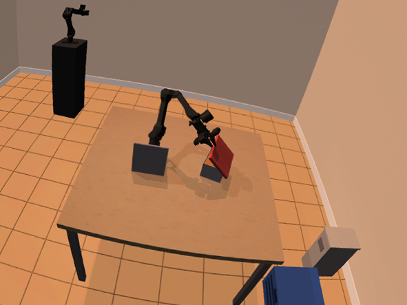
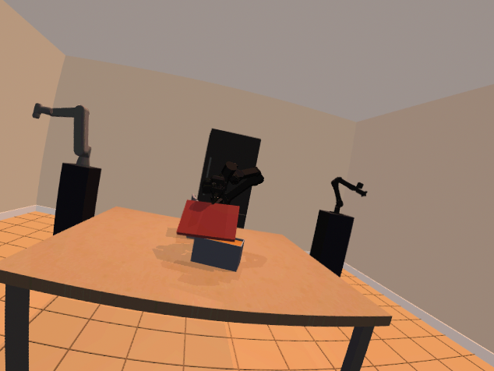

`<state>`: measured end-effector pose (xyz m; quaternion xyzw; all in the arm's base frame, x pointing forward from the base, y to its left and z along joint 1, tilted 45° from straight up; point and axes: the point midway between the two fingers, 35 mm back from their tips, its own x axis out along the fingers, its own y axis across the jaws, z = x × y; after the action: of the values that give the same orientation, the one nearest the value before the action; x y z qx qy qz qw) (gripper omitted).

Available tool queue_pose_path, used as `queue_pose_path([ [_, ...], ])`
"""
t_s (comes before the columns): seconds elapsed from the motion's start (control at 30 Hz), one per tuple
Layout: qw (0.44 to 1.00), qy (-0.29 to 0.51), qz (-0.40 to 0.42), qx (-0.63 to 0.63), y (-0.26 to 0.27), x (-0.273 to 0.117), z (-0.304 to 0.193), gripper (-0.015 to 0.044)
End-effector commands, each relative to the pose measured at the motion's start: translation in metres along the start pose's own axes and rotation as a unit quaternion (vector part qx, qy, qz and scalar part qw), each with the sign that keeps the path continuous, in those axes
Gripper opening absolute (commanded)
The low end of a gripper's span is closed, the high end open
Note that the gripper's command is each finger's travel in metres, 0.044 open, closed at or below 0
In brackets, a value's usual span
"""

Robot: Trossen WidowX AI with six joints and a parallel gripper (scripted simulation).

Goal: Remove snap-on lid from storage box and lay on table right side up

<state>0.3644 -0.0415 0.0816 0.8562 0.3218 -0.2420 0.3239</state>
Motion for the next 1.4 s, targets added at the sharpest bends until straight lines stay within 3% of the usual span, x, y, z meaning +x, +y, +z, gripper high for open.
queue_pose_path([
  [0.0,1.0,0.0,0.003,-0.003,0.001,-0.001,0.008,0.0],
  [1.37,1.0,-0.001,0.004,-0.005,-0.003,-0.008,0.09,0.0],
])
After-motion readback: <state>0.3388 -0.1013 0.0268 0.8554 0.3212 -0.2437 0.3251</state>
